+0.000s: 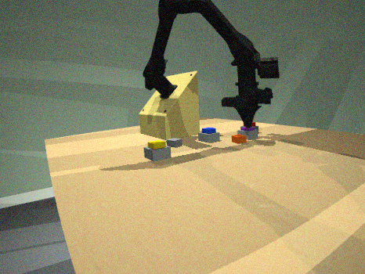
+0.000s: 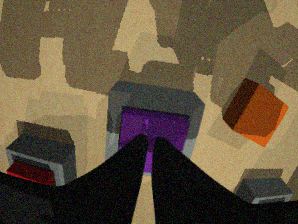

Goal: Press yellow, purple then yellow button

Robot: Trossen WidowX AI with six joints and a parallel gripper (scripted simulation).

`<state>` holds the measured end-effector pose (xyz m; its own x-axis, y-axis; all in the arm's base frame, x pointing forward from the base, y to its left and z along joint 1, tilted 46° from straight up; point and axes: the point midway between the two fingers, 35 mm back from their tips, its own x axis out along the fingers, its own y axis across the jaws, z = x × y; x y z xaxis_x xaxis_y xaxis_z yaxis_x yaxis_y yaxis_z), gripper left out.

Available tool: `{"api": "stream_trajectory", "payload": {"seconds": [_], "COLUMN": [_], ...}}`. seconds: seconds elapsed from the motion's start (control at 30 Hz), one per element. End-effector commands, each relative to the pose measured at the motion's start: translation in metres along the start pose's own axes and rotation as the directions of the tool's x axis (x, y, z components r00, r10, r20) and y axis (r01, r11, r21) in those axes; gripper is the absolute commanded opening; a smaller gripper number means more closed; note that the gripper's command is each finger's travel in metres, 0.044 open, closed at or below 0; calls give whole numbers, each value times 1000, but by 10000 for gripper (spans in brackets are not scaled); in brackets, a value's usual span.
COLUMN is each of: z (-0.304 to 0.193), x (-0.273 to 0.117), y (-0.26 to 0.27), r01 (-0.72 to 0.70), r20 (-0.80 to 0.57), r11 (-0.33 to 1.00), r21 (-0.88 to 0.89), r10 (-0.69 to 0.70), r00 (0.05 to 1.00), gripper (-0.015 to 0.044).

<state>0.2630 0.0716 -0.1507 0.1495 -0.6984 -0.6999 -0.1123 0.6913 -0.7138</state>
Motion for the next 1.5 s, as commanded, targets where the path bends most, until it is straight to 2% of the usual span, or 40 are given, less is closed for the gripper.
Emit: {"api": "stream_trajectory", "payload": {"seconds": [0.0, 0.1, 0.23, 0.37, 0.5, 0.7, 1.0, 1.27, 1.33, 1.47], "z": [-1, -1, -1, 0, 0, 5, 43, 4, -8, -10], "x": [1, 1, -30, -36, -91, -96, -102, -96, -96, -96], "y": [-1, -1, 0, 0, 1, -9, -162, -304, -324, -326], "r01": [3, 3, 1, 1, -2, -10, -62, -4, 13, 15], "r20": [-3, -3, -3, -3, -3, -4, 6, 2, -4, -5], "r11": [1000, 1000, 1000, 1000, 1000, 1000, 998, 1000, 1000, 1000], "r21": [-5, -5, -5, -5, -6, -8, -18, -9, -8, -7], "r10": [-4, -4, -1, -1, 2, 10, 62, 4, -13, -15], "r00": [1000, 1000, 1000, 1000, 1000, 1000, 998, 1000, 1000, 1000], "gripper": [20, 20, 20, 20, 20, 20, 20, 20, 20, 20]}}
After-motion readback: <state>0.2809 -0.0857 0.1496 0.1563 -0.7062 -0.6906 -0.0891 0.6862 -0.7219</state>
